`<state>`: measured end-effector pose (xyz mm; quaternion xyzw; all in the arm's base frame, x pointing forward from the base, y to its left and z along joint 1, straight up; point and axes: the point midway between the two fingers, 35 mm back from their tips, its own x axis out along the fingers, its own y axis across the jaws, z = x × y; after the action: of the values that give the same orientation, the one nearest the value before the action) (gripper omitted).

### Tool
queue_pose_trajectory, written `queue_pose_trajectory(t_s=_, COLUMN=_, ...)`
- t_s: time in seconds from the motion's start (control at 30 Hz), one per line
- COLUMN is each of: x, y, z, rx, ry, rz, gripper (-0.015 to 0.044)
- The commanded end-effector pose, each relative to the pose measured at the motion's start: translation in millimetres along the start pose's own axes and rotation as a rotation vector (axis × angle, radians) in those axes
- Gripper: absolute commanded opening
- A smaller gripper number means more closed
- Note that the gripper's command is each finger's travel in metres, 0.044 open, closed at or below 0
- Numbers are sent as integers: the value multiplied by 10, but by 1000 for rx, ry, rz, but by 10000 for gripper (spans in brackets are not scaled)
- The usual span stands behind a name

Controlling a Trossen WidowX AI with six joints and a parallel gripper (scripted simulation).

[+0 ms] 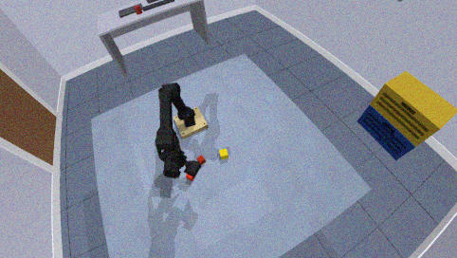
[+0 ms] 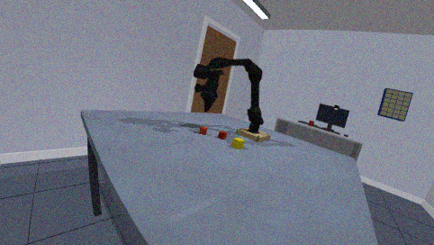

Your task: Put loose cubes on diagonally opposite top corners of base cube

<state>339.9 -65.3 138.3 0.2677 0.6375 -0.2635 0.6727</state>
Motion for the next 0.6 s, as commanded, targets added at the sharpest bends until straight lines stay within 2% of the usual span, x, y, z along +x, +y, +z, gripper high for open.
queue_pose_trajectory(t_s=0.0, x=245, y=-4, z=-6, rx=10, ry=14, rz=-3, gripper=265)
queue_pose_trajectory(t_s=0.17, x=582, y=-14, z=-25, rx=10, ry=15, rz=-3, gripper=265)
queue_pose_trajectory(t_s=0.57, x=744, y=-16, z=-29, rx=10, ry=15, rz=-3, gripper=265)
